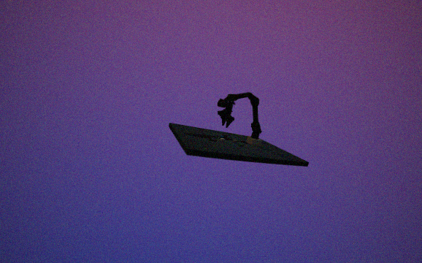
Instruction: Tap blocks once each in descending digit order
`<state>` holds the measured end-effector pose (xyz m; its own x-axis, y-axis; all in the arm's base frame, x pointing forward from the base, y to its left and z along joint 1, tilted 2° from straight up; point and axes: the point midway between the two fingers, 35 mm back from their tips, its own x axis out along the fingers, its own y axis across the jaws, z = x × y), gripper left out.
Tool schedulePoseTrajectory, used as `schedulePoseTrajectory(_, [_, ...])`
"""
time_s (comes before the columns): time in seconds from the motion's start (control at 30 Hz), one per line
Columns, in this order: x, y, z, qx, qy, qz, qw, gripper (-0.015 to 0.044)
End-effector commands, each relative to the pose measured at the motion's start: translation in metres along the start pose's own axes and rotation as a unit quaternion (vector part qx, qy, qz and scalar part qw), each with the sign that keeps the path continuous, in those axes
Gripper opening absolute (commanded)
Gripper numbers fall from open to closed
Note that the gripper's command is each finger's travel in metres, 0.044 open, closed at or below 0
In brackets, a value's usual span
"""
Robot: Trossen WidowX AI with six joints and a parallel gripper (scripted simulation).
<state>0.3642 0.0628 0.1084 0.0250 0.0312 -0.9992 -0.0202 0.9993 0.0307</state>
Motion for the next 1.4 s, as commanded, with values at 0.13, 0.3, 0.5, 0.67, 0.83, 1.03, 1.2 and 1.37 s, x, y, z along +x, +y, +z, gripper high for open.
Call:
schedulePoseTrajectory(0.13, [-0.002, 0.0, 0.002, -0.002, -0.003, 0.002, 1.0, 0.04])
schedulePoseTrajectory(0.3, [-0.002, 0.0, 0.002, -0.002, -0.003, 0.002, 1.0, 0.04])
schedulePoseTrajectory(0.5, [-0.003, -0.075, -0.019, -0.002, -0.002, -0.001, 1.0, 0.04])
schedulePoseTrajectory(0.67, [-0.001, -0.137, -0.054, -0.002, -0.001, -0.004, 1.0, 0.04])
schedulePoseTrajectory(0.83, [-0.001, -0.139, -0.056, -0.002, -0.001, -0.004, 1.0, 0.04])
schedulePoseTrajectory(1.03, [-0.001, -0.139, -0.056, -0.002, -0.001, -0.004, 1.0, 0.04])
schedulePoseTrajectory(1.2, [-0.001, -0.139, -0.056, -0.002, -0.001, -0.004, 1.0, 0.04])
schedulePoseTrajectory(1.37, [-0.001, -0.139, -0.056, -0.002, -0.001, -0.004, 1.0, 0.04])
